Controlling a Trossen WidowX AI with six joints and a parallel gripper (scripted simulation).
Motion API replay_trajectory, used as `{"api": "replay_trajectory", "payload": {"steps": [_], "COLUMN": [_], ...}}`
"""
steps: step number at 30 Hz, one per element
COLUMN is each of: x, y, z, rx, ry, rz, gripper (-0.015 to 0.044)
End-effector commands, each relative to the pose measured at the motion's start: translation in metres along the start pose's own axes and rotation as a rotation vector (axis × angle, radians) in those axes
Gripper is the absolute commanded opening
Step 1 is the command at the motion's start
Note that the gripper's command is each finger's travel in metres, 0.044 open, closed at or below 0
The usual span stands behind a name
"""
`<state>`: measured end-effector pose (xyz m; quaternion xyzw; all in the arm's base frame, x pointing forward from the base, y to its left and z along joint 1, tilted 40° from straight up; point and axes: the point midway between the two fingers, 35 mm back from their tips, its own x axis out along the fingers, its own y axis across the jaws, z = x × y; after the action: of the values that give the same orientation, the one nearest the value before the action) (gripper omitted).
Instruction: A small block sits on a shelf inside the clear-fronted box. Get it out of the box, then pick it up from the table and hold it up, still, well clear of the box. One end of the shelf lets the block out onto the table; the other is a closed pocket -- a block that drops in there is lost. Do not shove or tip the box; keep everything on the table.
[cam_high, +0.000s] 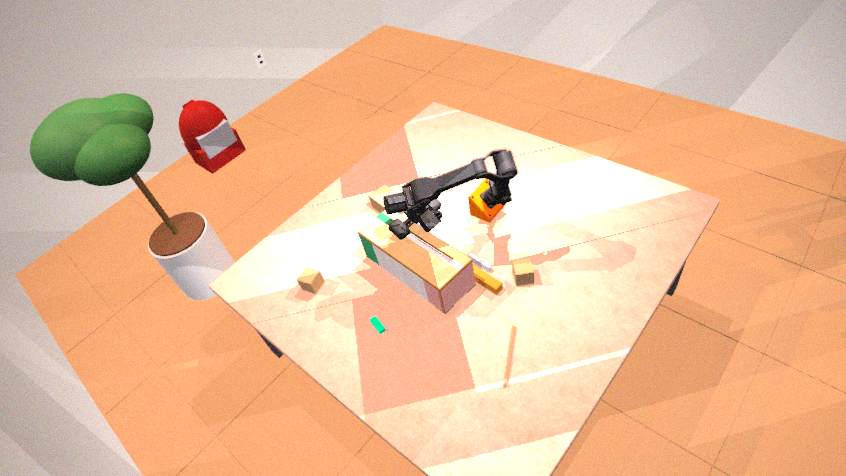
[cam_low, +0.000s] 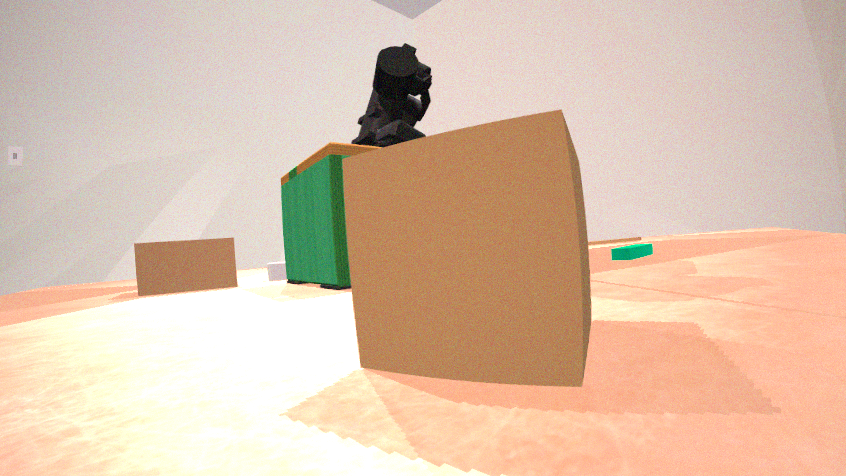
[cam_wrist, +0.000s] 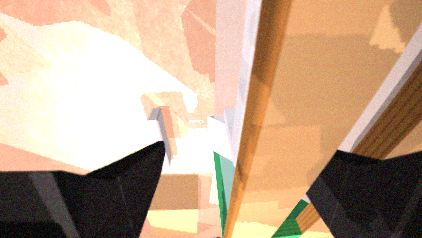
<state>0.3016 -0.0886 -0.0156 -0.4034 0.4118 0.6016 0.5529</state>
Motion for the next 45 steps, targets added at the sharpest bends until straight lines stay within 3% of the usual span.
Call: {"api": "replay_trajectory", "payload": {"steps": [1,42,45], "x": [0.004,0.018,0.004], "y": [0.001,0.001,-0.001], "z": [-0.005,-0.044,-0.048], "rx": [-0.003,-0.003,-0.002], "ry": [0.001,0.003,0.004], "rz": [0.009,0.008,0.007], "gripper": [0.0400,0.0400,0.0400]}}
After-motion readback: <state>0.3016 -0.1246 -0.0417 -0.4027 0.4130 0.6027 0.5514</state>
